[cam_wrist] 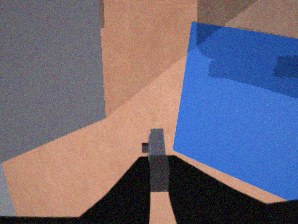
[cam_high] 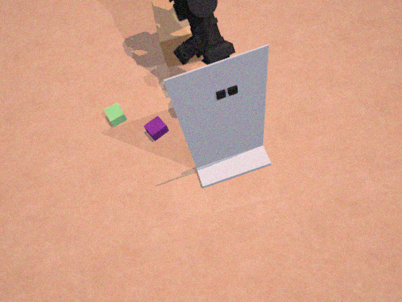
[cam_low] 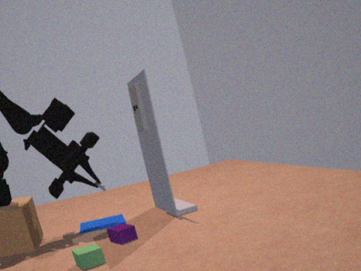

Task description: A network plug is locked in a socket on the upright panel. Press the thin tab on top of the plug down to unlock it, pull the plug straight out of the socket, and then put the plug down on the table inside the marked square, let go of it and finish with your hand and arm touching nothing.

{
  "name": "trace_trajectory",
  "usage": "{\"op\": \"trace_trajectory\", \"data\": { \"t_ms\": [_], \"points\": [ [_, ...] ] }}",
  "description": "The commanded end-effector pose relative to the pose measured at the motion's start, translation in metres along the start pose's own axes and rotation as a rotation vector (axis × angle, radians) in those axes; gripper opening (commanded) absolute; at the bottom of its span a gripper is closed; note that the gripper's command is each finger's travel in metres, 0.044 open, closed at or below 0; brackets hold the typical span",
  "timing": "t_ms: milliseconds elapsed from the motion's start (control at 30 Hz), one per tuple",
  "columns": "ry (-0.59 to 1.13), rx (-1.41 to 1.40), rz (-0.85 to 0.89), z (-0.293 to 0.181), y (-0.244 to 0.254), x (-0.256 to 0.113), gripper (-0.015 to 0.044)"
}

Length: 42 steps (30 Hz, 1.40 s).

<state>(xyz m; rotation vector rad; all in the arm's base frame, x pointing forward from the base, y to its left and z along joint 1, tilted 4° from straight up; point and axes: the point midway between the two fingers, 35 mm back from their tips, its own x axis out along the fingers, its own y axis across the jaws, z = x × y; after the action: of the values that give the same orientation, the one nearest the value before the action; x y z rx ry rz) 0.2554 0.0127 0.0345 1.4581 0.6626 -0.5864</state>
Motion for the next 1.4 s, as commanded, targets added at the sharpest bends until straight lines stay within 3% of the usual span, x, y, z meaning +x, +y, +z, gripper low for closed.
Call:
{"op": "trace_trajectory", "data": {
  "t_ms": [0,1367],
  "points": [
    [-0.034,-0.029,-0.075,-0.001,-0.017,0.003,0.0],
    [-0.04,-0.036,-0.087,-0.001,-0.031,0.024,0.0]
  ]
}}
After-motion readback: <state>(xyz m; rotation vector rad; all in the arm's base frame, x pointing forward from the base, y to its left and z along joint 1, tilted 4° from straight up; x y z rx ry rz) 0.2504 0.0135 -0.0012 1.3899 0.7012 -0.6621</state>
